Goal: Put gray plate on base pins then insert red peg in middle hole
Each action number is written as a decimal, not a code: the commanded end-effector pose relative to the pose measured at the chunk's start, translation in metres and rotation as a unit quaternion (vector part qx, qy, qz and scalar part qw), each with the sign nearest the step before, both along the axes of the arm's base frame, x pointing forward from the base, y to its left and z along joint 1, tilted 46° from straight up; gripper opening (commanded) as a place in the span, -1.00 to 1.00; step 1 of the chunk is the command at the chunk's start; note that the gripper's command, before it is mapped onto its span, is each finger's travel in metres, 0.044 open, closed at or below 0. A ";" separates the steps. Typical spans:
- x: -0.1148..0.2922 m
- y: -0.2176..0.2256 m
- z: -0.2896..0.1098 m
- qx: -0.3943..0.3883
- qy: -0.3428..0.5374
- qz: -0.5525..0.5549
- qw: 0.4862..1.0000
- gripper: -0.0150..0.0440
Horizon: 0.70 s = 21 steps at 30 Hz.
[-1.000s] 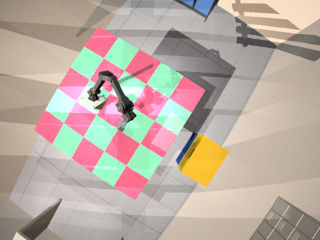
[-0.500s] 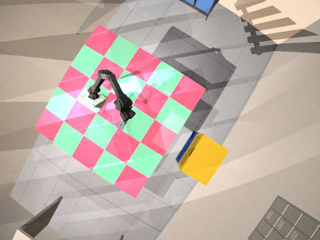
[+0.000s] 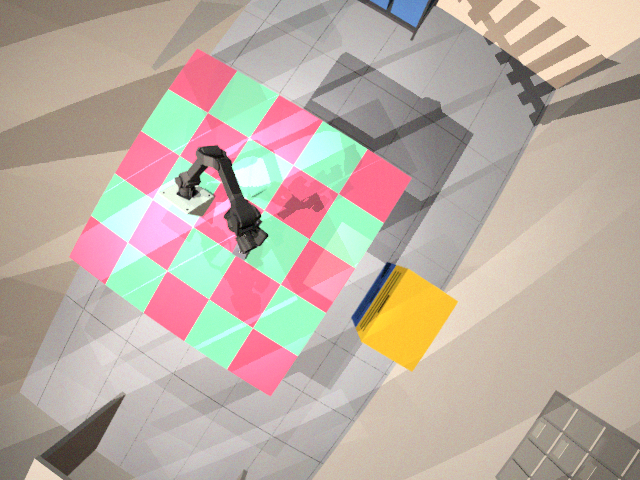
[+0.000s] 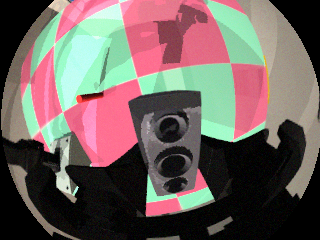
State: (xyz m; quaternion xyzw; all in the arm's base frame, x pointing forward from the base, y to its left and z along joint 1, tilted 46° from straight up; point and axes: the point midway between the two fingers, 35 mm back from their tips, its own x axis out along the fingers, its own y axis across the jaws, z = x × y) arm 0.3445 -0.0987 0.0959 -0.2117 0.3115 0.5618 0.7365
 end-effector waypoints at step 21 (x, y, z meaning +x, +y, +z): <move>-0.007 -0.024 -0.077 -0.014 -0.044 0.045 0.998 -0.49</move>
